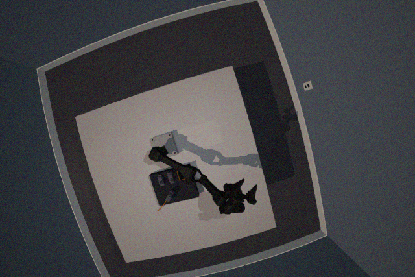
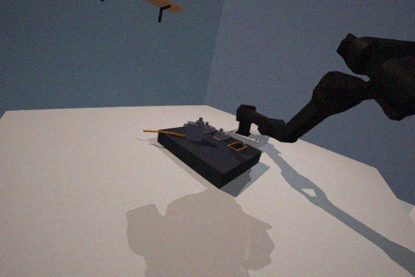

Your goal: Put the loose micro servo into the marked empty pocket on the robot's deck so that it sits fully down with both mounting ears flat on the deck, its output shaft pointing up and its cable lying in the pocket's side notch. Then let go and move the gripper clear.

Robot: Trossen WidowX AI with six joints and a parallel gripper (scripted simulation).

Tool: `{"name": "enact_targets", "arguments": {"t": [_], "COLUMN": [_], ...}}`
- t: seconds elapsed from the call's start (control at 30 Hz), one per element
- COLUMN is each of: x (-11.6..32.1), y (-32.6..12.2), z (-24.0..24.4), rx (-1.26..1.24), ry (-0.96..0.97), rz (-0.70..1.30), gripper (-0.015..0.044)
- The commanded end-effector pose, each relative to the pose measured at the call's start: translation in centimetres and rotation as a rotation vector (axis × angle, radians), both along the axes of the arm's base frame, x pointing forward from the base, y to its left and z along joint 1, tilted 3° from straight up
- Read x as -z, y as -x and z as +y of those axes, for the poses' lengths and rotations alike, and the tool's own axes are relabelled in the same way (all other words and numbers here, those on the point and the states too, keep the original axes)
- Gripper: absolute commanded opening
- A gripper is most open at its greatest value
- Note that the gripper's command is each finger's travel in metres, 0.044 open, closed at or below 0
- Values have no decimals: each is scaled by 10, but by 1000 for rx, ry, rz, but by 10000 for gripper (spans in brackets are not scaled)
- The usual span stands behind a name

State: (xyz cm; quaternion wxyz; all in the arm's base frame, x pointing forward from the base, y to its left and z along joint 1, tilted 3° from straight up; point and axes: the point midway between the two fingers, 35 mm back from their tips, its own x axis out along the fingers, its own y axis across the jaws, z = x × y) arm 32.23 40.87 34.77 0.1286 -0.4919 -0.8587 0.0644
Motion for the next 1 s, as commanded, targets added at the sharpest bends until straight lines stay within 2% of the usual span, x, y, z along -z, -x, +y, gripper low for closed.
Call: {"name": "enact_targets", "arguments": {"t": [0.0,0.03,0.63,0.97], "x": [-1,-2,-45,-93], "y": [1,1,40,88], "z": [0,0,6,0], "rx": [0,2,-2,-20], "ry": [-2,-8,-169,-342], "rz": [-2,-7,-96,-219], "gripper": [426,440,440,440]}}
